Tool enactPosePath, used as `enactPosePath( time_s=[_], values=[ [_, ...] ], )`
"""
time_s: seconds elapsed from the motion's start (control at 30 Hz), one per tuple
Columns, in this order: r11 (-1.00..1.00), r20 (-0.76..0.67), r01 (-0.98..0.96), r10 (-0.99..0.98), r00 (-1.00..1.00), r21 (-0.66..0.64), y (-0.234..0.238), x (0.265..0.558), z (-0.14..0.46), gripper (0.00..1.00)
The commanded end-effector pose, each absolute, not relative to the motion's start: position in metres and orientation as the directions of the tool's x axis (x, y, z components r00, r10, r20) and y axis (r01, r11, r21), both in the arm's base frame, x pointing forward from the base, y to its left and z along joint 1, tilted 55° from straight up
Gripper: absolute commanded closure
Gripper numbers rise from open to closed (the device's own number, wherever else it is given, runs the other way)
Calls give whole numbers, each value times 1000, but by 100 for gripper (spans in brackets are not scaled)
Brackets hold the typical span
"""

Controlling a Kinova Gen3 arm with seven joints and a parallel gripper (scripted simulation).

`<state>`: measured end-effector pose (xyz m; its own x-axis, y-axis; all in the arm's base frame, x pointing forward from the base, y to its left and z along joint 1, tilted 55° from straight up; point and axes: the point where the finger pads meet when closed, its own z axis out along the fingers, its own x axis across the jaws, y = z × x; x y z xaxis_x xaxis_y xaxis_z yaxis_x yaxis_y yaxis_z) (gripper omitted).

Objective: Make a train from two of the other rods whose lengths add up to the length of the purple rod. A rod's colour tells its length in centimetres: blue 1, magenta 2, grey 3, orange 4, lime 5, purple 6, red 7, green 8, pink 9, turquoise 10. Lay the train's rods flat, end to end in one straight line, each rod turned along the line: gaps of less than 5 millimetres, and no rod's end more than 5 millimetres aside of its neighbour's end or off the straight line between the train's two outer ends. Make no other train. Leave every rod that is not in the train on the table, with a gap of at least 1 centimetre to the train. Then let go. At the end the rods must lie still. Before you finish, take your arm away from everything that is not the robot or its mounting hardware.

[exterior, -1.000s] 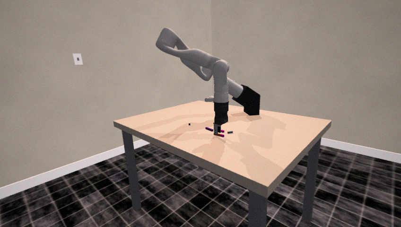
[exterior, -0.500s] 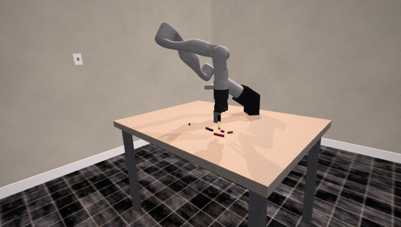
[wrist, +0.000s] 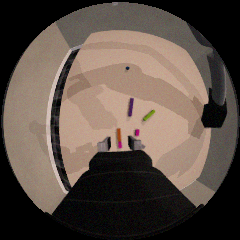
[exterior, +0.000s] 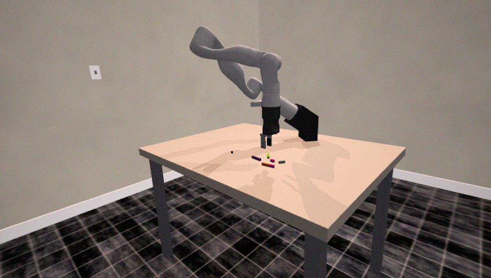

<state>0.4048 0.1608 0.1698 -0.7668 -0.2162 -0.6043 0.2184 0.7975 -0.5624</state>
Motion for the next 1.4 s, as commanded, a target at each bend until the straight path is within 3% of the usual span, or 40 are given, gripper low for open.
enactPosePath(
  time_s=[0.0, 0.6, 1.07, 1.37],
  values=[
    [796, -599, 209, -225, -769, -568, 163, 403, 172, 0],
    [796, -599, 210, -225, -769, -568, 166, 400, 175, 0],
    [797, -601, 211, -223, -768, -566, 204, 359, 215, 0],
    [796, -599, 210, -224, -769, -568, 214, 348, 224, 0]
  ],
)
